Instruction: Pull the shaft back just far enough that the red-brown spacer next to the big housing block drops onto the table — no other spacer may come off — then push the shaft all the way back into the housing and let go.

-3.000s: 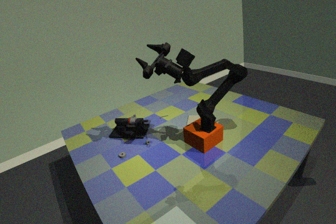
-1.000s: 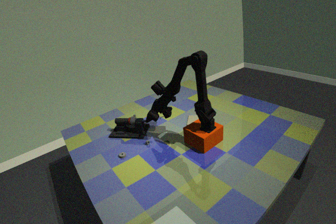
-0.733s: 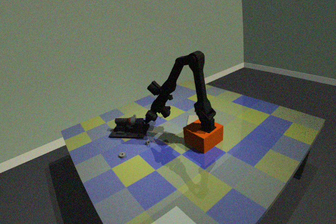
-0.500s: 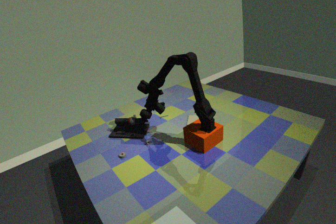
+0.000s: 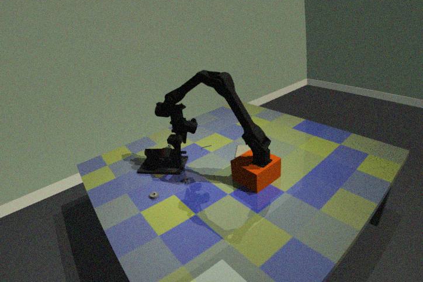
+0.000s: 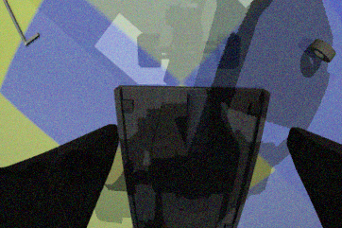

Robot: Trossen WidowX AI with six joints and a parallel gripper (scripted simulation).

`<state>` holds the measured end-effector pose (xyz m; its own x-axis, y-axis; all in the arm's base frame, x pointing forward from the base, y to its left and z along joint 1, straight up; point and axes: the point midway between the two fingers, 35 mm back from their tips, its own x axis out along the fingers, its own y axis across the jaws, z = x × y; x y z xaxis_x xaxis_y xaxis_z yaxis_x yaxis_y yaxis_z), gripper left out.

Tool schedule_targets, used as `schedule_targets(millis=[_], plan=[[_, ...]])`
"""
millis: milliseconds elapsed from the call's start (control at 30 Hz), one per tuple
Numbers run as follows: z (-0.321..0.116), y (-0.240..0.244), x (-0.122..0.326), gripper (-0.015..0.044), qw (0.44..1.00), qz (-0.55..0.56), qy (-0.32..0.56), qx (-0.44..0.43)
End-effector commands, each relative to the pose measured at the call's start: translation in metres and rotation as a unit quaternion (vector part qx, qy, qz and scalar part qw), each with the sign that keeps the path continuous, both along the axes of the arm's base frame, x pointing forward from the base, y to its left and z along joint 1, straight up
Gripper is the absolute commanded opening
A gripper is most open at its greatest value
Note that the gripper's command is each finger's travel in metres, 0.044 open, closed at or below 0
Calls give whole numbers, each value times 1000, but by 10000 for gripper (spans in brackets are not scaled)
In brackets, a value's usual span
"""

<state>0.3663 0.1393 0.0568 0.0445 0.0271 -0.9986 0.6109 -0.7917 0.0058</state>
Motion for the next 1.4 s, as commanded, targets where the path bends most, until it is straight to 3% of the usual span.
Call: schedule_targets(millis=[0, 767, 1367], plan=[[1, -2, 1, 440, 1000, -3, 4, -8], [0, -2, 1, 440, 1000, -3, 4, -8], [-27, -2, 2, 440, 1000, -3, 4, -8]])
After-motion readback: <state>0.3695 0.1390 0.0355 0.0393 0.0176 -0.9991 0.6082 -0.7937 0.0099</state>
